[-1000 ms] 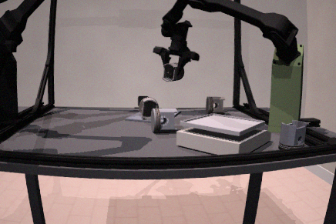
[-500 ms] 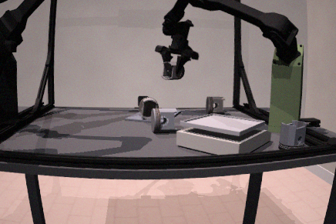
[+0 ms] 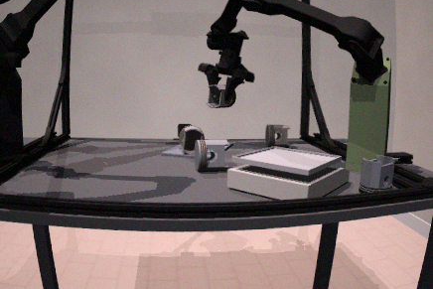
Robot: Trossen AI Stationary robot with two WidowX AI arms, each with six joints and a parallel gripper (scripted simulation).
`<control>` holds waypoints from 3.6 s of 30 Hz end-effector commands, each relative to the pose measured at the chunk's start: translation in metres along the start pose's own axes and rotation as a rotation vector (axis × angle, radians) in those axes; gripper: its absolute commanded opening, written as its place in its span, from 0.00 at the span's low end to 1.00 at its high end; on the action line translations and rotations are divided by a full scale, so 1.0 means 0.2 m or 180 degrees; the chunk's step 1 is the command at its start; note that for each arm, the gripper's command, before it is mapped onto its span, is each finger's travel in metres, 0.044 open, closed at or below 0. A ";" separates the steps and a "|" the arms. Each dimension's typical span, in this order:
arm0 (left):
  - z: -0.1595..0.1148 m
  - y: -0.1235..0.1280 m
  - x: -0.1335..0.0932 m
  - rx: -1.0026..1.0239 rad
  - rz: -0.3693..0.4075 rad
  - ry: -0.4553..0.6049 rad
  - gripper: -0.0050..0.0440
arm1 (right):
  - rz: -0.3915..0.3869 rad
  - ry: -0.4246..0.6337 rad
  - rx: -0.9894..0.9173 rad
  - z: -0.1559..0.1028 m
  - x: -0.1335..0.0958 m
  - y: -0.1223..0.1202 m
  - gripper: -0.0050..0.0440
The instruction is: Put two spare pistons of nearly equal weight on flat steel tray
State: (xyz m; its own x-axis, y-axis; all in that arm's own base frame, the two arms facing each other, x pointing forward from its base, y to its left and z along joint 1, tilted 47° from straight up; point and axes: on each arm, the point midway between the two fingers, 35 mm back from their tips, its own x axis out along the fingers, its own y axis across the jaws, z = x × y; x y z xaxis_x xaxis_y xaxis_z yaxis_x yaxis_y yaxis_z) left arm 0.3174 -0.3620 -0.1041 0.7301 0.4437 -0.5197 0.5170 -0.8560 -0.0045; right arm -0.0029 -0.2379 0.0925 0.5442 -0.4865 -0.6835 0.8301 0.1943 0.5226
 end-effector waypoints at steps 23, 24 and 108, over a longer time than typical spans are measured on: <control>0.02 -0.01 0.16 0.0014 0.0045 0.0011 0.43 | 0.0010 0.0000 0.0000 0.00 0.00 0.00 1.00; 0.02 -0.01 0.17 0.0014 0.0045 0.0011 0.43 | 0.0010 0.0000 0.0000 0.00 0.00 0.00 1.00; 0.06 -0.03 0.52 0.0014 0.0045 0.0011 0.87 | 0.0010 0.0000 0.0000 0.00 0.00 0.00 1.00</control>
State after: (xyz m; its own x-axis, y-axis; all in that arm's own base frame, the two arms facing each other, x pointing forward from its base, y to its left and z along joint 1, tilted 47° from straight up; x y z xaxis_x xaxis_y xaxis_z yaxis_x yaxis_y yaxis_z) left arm 0.3857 -0.3122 -0.1705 0.7389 0.4332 -0.5162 0.5051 -0.8631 -0.0014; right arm -0.0029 -0.2379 0.0925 0.5442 -0.4865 -0.6835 0.8301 0.1943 0.5226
